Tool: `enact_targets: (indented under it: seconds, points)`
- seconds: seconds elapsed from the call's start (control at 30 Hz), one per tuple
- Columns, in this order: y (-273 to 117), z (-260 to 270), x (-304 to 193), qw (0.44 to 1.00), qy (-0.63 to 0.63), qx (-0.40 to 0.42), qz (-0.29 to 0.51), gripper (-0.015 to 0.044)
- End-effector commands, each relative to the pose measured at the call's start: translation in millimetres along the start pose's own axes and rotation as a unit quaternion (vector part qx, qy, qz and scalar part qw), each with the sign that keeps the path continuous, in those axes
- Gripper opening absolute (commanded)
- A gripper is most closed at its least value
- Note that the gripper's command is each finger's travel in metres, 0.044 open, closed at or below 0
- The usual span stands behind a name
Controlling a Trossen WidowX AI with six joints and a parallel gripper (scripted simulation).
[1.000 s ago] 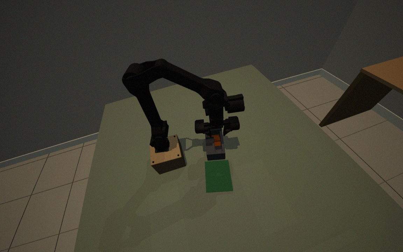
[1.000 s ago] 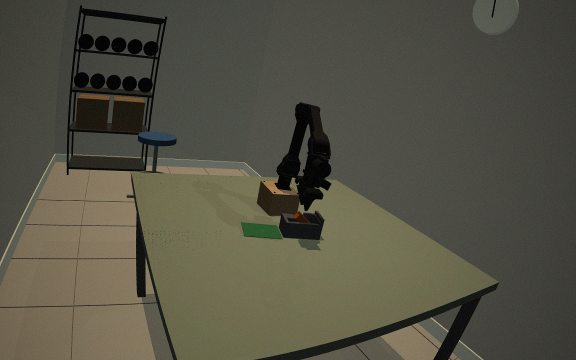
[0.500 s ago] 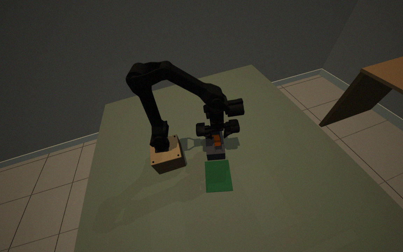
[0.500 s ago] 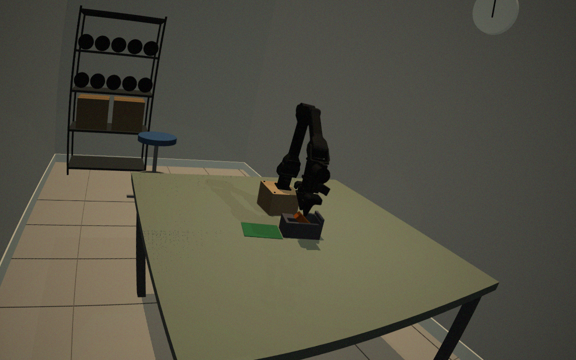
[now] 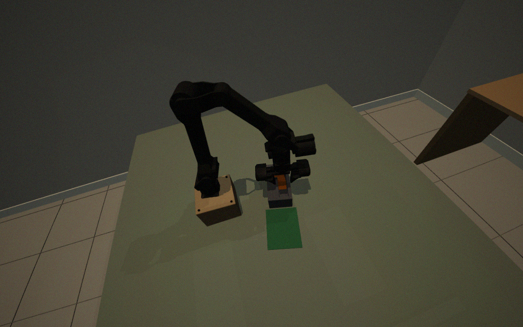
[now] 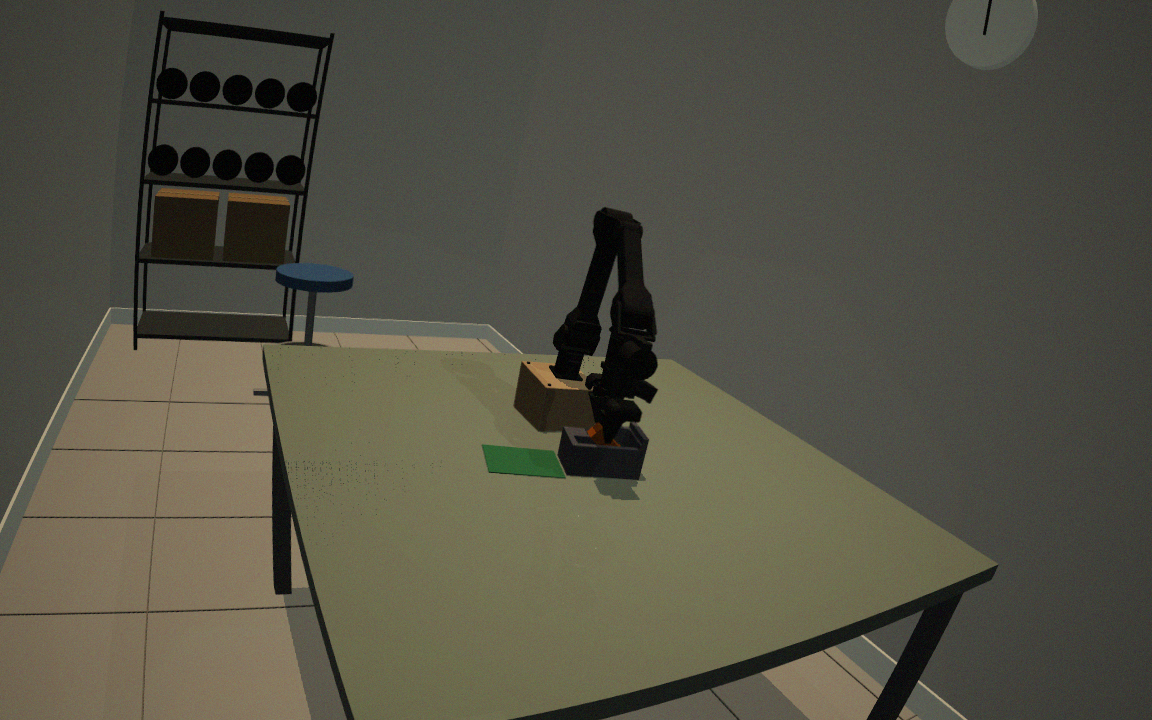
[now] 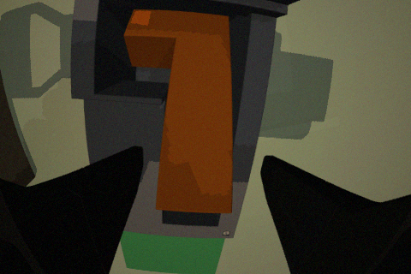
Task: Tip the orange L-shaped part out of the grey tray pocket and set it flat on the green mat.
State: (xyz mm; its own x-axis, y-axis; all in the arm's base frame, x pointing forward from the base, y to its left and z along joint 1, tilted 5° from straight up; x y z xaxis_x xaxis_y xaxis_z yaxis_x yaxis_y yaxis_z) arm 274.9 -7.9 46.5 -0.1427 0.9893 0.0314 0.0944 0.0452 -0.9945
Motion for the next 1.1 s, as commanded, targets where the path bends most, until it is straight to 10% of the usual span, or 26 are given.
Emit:
enact_targets:
  seconds: [0.0,0.73,1.07]
  points:
    - [8,2,1,1.000,0.002,0.005,-0.002,0.0280]
    - [5,1,0,1.000,0.000,0.001,0.000,0.0000]
    - [-2,1,0,1.000,0.000,0.002,-0.001,0.0000]
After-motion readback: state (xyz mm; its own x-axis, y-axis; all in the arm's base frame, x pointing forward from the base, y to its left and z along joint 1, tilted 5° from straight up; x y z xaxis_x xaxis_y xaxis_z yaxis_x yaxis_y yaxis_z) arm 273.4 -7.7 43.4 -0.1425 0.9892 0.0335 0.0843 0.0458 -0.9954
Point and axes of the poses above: the point midway between the two fingers, 35 mm back from their tips, its own y axis out along the fingers, its own z axis across the jaws, x = y × z, the point moved 2 cm from there along -y, back along the fingers, and after that the axes turned 14 degrees about -y, right-handed, at the moved point
